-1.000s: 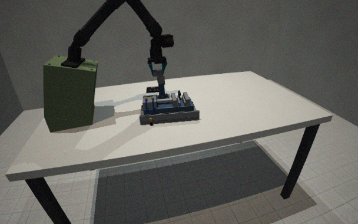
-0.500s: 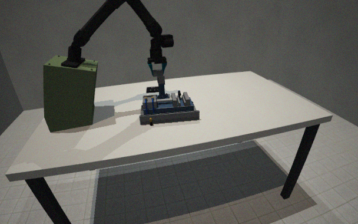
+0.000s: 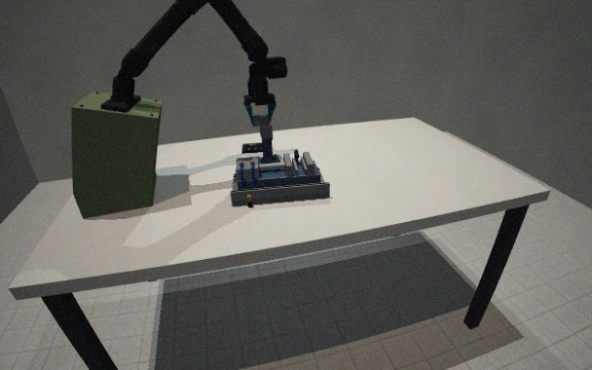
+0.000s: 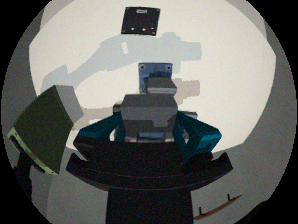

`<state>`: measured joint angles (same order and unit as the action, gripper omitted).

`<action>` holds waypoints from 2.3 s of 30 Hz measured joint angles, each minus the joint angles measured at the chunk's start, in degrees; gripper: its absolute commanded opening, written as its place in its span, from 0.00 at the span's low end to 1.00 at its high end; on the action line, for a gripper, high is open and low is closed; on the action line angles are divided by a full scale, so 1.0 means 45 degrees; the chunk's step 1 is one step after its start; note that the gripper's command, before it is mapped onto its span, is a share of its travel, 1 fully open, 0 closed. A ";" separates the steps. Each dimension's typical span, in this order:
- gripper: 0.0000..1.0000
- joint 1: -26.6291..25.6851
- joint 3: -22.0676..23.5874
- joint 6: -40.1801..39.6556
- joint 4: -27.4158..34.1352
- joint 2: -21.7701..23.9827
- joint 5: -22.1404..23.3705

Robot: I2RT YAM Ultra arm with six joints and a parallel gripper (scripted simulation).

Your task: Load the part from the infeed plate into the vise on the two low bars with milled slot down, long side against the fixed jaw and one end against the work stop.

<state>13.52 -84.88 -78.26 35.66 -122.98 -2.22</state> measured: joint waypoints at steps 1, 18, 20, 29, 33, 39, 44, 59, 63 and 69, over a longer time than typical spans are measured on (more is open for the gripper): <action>0.00 0.0000 0.0000 0.0000 0.0000 0.0000 0.0000; 0.00 0.0000 0.0000 0.0000 0.0039 0.0000 0.0000; 0.00 0.0000 0.0000 0.0005 0.0053 0.0000 0.0000; 0.00 0.0000 0.0000 0.0015 0.0253 0.0000 0.0000; 0.00 0.0029 0.0000 0.0019 0.0457 0.0131 -0.0010; 0.00 0.0053 0.0000 0.0029 0.0670 0.0471 -0.0019; 0.00 0.0053 -0.0097 0.0039 0.1005 0.0699 -0.0019; 0.00 0.0078 -0.0369 0.0063 0.1846 0.1302 -0.0024; 0.00 0.0078 -0.0413 0.0068 0.2035 0.1409 -0.0024; 0.00 0.0078 -0.0476 0.0073 0.2181 0.1501 -0.0024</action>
<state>13.87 -87.02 -77.93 45.47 -116.22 -2.33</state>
